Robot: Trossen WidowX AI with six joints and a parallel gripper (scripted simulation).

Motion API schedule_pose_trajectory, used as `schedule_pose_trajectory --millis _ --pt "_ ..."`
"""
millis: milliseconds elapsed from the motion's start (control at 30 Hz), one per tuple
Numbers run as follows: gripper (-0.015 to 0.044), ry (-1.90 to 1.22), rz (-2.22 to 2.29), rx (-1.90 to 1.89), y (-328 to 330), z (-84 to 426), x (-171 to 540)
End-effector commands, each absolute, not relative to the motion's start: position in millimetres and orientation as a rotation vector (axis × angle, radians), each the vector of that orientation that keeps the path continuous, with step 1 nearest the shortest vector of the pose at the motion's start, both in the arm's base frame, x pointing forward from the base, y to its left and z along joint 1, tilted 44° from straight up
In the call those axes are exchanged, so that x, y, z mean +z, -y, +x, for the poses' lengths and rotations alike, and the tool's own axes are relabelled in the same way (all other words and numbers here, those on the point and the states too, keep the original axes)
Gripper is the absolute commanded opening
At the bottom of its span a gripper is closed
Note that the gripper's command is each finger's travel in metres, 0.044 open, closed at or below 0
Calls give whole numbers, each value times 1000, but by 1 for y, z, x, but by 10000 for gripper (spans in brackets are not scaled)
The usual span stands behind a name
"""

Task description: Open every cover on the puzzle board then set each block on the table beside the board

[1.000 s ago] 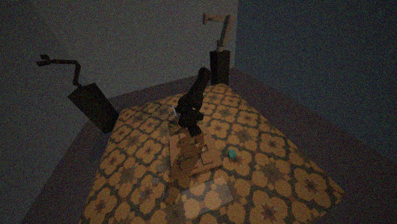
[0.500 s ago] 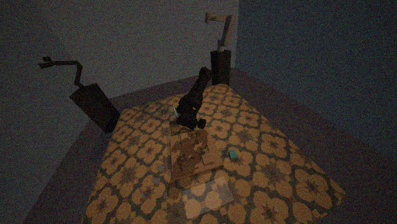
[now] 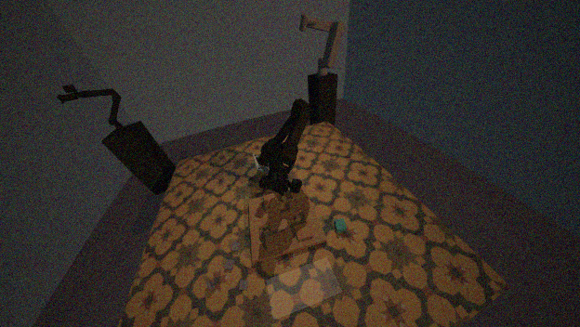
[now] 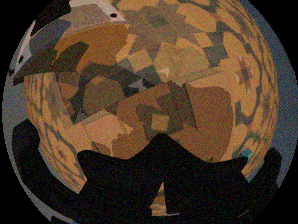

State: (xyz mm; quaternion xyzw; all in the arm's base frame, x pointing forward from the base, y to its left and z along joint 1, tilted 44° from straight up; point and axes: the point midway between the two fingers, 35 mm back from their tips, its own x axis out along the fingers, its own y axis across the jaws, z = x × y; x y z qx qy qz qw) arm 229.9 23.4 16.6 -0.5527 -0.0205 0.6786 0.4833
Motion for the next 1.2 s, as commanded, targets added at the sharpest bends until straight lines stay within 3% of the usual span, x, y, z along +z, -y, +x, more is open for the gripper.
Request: schedule_pose_trajectory --millis 0,1167 --pt "0 51 -1330 1658 -35 227 7" --pt "0 52 -1329 1658 -43 228 -1"
